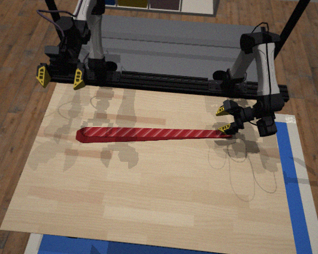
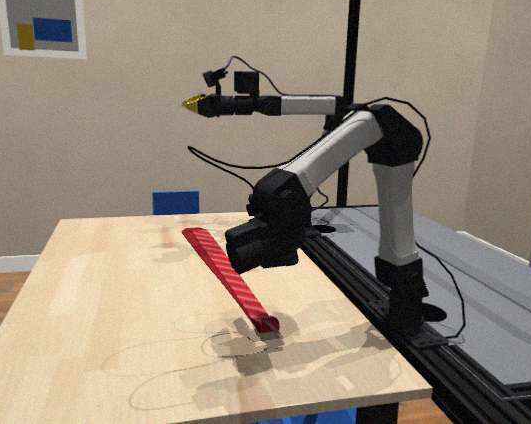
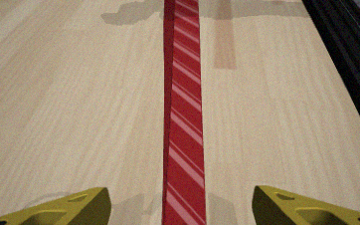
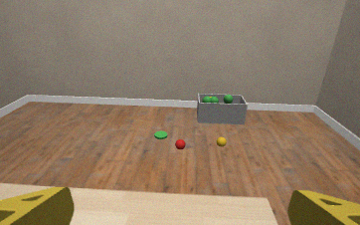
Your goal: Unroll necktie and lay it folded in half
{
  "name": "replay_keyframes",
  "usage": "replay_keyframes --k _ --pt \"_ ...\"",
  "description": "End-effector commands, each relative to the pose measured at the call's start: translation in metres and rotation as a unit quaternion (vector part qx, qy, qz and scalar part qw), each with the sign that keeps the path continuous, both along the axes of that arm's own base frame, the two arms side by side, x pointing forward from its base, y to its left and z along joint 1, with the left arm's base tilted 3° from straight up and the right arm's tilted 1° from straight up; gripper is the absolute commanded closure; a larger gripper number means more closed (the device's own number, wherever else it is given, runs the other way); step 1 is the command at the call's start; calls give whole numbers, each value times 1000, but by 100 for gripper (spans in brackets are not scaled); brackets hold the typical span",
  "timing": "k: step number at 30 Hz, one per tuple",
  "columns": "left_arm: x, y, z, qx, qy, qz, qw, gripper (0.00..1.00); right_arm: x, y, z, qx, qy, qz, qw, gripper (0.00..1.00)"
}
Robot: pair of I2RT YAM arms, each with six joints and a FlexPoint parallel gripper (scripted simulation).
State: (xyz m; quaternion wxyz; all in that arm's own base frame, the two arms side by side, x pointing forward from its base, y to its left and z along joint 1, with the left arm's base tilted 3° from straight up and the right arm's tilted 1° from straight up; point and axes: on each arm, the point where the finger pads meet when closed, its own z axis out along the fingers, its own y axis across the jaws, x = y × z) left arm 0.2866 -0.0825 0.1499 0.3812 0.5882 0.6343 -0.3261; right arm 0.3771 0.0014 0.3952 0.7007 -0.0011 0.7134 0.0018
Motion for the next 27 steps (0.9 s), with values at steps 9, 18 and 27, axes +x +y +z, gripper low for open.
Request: replay_keyframes --k 9,18,27 --pt "11 9 32 -23 -29 75 996 26 0 0 0 0 0 0 1000 0" --pt "21 19 61 -46 -51 161 985 23 0 0 0 0 0 0 1000 0" --pt "31 27 87 -67 -70 238 966 20 0 0 0 0 0 0 1000 0"
